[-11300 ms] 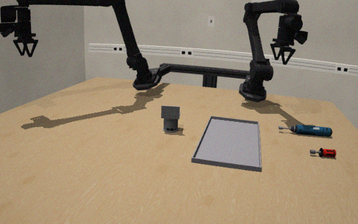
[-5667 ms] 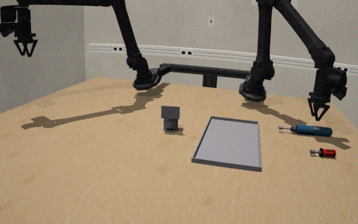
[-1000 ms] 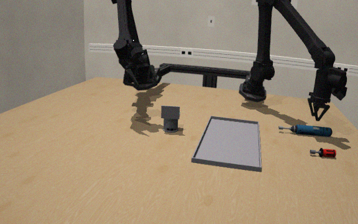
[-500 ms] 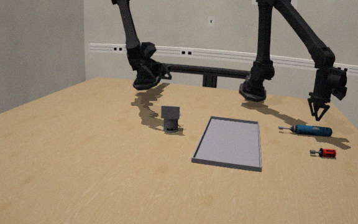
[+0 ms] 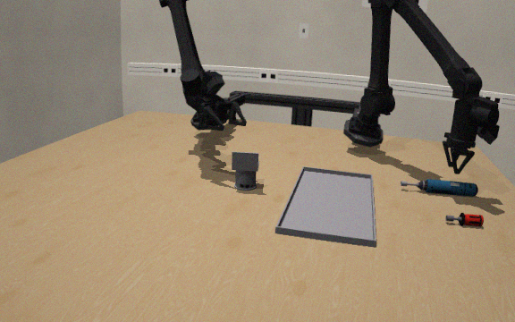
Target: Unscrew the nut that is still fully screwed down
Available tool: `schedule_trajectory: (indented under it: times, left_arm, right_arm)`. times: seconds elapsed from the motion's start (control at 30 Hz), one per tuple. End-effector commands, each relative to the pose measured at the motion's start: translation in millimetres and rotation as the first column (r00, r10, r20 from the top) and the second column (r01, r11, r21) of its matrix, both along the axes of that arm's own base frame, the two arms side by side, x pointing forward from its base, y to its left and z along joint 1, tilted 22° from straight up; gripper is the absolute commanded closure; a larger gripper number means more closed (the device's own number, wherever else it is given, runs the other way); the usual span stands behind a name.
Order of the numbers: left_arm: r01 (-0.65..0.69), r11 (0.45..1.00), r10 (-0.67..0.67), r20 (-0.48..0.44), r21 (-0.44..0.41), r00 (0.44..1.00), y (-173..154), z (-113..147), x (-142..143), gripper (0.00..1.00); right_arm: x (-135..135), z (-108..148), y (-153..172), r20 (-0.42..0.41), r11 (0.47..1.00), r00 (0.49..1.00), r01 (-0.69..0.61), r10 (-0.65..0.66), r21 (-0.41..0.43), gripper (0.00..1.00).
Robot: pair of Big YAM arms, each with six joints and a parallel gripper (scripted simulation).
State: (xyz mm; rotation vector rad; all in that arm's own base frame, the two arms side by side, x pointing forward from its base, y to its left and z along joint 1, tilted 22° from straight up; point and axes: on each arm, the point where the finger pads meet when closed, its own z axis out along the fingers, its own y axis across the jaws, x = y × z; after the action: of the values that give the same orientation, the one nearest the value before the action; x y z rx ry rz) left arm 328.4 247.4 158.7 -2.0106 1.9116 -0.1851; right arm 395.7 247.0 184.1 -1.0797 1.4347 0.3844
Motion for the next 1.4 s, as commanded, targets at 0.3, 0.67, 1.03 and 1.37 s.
schedule_trajectory:
  times: [0.3, 0.67, 1.03, 1.37]
  left_arm:
    - [0.008, 1.0, -0.008, 0.023, 0.019, 1.0, 4.2, 12.9, 7.1, 0.35]
    - [0.008, 1.0, -0.008, 0.023, 0.019, 1.0, 4.2, 12.9, 7.1, 0.35]
    - [0.008, 1.0, -0.008, 0.023, 0.019, 1.0, 4.2, 12.9, 7.1, 0.35]
    - [0.008, 1.0, -0.008, 0.023, 0.019, 1.0, 4.2, 12.9, 7.1, 0.35]
  right_arm:
    - [11.9, -18.8, -7.9, 0.026, 1.0, 1.0, 0.006, -0.006, 0.002, 0.14]
    - [18.0, -31.2, -10.0, 0.03, 1.0, 1.0, 0.006, -0.006, 0.003, 0.14]
    - [24.1, -45.9, -8.2, 0.03, 1.0, 1.0, -0.002, 0.002, 0.01, 0.14]
    - [37.6, -62.2, -14.8, 0.046, 1.0, 0.999, 0.006, -0.007, 0.008, 0.14]
